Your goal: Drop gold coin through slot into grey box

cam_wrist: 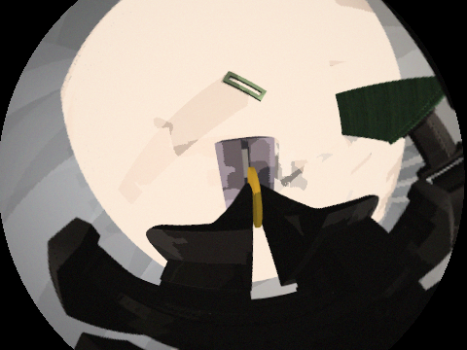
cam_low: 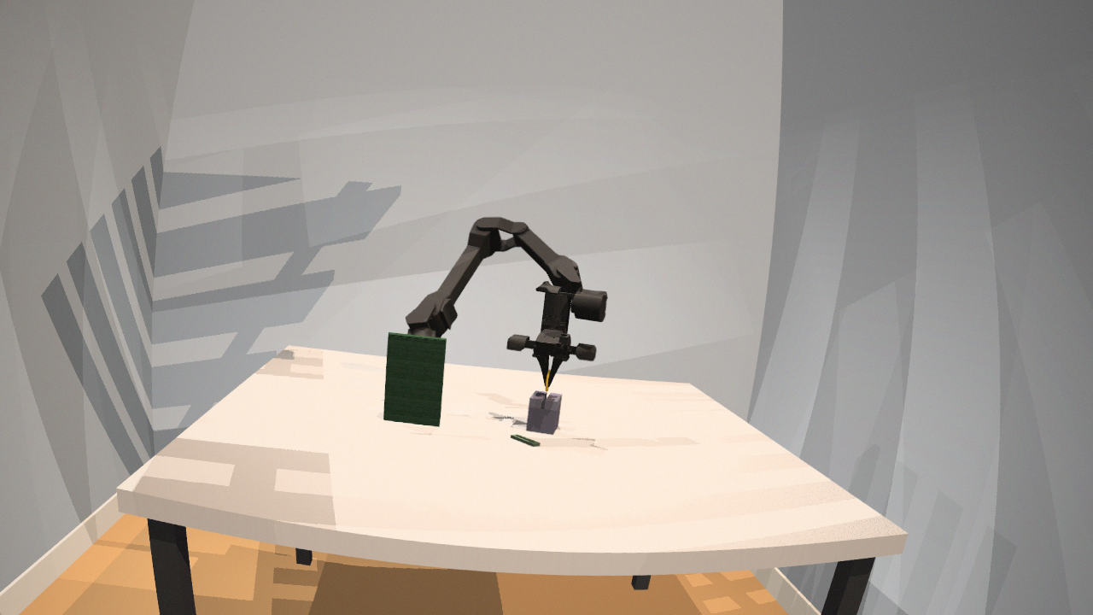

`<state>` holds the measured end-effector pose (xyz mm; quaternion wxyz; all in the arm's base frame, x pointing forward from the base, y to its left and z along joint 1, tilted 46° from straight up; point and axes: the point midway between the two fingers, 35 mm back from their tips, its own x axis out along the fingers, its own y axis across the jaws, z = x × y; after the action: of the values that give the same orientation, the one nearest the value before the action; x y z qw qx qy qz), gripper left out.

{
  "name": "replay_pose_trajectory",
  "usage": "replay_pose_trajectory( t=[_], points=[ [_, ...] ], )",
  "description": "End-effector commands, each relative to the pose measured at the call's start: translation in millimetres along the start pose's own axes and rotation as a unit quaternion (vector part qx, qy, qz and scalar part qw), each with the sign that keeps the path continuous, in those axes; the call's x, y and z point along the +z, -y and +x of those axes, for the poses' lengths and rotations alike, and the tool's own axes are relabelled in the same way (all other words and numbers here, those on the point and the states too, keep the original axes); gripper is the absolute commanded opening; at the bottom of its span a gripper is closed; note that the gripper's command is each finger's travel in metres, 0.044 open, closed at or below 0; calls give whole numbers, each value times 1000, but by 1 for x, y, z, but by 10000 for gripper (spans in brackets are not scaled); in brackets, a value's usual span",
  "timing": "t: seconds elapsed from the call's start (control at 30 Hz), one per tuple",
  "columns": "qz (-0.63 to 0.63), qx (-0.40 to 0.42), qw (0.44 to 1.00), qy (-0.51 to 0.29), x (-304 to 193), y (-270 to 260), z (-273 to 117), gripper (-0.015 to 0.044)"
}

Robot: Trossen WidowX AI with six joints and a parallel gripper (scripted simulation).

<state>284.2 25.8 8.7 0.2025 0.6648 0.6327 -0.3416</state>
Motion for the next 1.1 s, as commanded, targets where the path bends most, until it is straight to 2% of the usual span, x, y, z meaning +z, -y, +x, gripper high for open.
replay_pose_trajectory(
  t=[0.0, 0.73, 0.93, 1.07],
  points=[
    [6, -3, 1000, -2, 1, 2, 3, 0],
    [7, -3, 1000, -3, 1, 2, 11, 0],
    [1, 0, 1000, 0, 0, 0, 8, 158],
    [1, 0, 1000, 0, 0, 0, 8, 161]
  ],
)
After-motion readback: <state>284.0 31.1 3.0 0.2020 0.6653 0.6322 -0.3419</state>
